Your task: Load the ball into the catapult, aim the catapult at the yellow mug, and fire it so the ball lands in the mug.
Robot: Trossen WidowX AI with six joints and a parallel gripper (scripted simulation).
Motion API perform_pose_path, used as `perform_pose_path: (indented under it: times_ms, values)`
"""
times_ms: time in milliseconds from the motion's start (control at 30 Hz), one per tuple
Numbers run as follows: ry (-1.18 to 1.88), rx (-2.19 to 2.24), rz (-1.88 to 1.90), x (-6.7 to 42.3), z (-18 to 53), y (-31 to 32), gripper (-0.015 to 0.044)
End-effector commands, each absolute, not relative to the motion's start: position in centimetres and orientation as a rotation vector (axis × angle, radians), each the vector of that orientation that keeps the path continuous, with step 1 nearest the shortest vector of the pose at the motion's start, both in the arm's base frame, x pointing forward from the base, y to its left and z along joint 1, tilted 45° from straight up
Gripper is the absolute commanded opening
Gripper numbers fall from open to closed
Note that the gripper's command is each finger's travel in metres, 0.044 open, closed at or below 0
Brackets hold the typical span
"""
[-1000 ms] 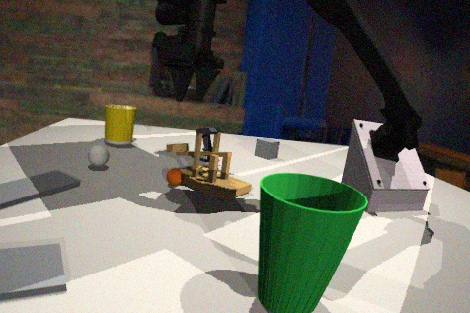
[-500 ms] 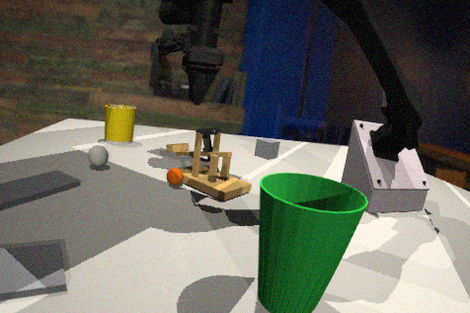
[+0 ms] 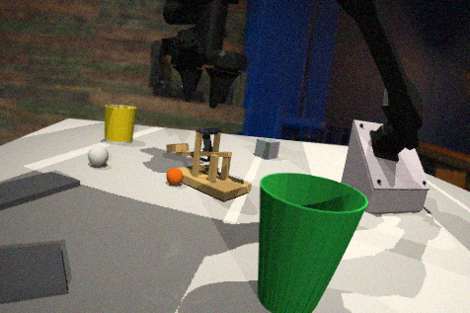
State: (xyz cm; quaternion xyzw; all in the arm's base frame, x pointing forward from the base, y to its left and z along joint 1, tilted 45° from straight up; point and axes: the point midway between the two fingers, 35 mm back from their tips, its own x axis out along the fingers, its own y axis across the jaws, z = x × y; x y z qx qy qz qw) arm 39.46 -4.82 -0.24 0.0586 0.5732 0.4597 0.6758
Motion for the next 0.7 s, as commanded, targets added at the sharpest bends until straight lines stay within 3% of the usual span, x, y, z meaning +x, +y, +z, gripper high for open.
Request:
perform_pose_path:
  times_ms: [0,667]
  values:
    - [1.212,0.03,1.108,39.2,0.3,-4.6,0.044]
    - [0.78,-0.488,1.476,37.2,0.9,-3.0,0.044]
